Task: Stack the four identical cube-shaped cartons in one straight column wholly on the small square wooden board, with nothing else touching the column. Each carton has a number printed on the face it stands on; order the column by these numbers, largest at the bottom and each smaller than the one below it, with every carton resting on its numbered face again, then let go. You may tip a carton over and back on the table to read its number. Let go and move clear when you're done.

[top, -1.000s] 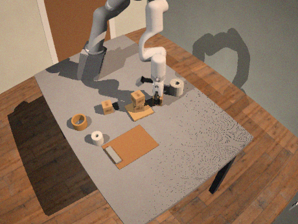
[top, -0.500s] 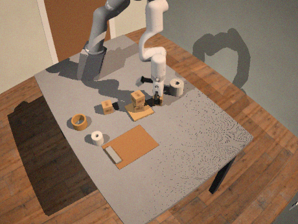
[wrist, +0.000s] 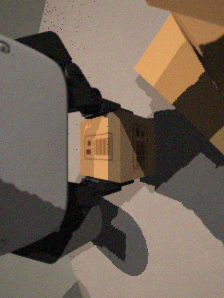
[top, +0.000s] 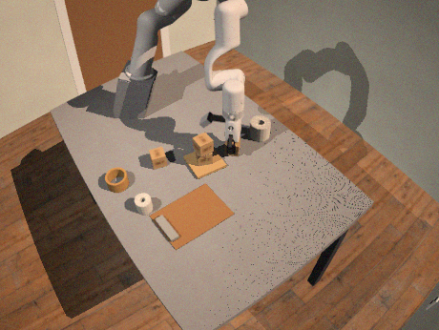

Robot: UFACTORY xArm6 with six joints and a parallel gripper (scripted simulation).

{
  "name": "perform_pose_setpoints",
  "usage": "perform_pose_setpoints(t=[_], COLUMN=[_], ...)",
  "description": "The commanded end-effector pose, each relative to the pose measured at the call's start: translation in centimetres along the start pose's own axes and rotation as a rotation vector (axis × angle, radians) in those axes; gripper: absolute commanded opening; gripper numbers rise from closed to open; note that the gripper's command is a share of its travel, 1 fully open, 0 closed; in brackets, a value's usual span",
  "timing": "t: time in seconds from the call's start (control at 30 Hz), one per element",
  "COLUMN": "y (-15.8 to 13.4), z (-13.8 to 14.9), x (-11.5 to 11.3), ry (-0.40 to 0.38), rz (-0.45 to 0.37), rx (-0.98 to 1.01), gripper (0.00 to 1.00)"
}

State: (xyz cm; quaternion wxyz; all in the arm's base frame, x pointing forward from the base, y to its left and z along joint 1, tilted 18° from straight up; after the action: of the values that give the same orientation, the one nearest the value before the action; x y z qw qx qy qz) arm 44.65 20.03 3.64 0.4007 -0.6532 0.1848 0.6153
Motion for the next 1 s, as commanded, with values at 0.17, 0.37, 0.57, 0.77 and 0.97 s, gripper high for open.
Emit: perform_pose_setpoints(t=[0.17,0.37,0.57,0.77,0.97], y=[-0.1,0.0,0.0,0.0,3.0], z=[-0.1,0.0,0.0,0.0,-4.0], x=[-2.2,-8.1,-12.5,-15.0,-16.4], ry=[0.0,0.0,-0.001,0.001,0.002], rz=[-0.004,-0.004,-0.004,-0.003,0.001], rx=[0.0,0.0,0.0,0.0,0.0], gripper=[0.0,0.0,0.0,0.0,0.0])
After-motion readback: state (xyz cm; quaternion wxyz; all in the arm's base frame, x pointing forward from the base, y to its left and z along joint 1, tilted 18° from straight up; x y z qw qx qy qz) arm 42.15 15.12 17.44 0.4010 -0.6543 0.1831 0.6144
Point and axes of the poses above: the point where the finger pads meet when closed, its own x axis out along the fingers, its own z axis across the jaws, y = z × x, the point moved 7 cm from there along -x, back along the fingers, and after that the axes turned 10 degrees about x, right-handed, at the moved point
